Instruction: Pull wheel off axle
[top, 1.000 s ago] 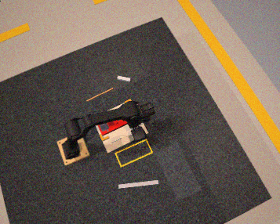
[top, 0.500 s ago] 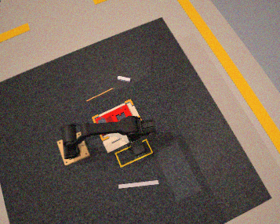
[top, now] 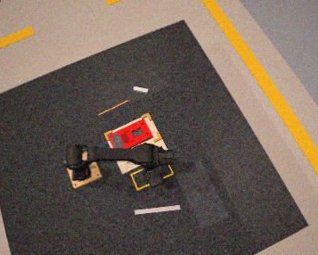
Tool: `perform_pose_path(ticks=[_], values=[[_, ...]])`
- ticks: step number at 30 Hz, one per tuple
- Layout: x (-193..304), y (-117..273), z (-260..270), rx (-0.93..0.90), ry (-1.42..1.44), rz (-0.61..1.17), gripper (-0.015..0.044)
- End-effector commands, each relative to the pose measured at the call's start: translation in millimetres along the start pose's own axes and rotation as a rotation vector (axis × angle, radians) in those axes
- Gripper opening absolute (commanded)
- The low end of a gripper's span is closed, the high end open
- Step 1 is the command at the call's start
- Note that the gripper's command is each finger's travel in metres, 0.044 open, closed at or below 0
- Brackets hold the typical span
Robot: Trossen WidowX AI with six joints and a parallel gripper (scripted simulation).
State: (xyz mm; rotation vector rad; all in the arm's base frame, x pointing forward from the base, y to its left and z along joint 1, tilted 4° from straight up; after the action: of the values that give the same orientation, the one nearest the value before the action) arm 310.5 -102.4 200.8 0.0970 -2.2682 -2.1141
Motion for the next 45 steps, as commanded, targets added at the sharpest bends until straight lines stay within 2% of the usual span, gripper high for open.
perform_pose_path(ticks=[1,6,19,25,36,43,45], values=[[1.7,-8.7,-0.9,0.003,0.001,-0.002,0.0],[0.0,-22.4,-1.6,0.003,0.001,-0.002,0.0],[1.4,-92.2,-1.2,0.004,0.001,-0.002,0.0],[1.9,-95.6,-1.0,0.004,0.001,-0.002,0.0],[1.7,-89.8,-0.6,0.002,-0.001,-0.002,0.0289],[1.7,-34.7,-0.3,0.003,0.001,-0.002,0.03],[1.9,-32.4,-0.2,0.003,0.001,-0.002,0.03]])
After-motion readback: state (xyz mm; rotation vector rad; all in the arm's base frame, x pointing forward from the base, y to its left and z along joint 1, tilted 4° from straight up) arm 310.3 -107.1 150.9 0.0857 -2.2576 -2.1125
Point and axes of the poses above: the point midway between the two fingers, 35 mm back from their tips, its own y axis back along the fingers, its own z axis across the jaws, x = y × z, the point moved 8 cm from there along y, back along the fingers, and after that the axes turned 1 degree about y, right-handed, at the moved point
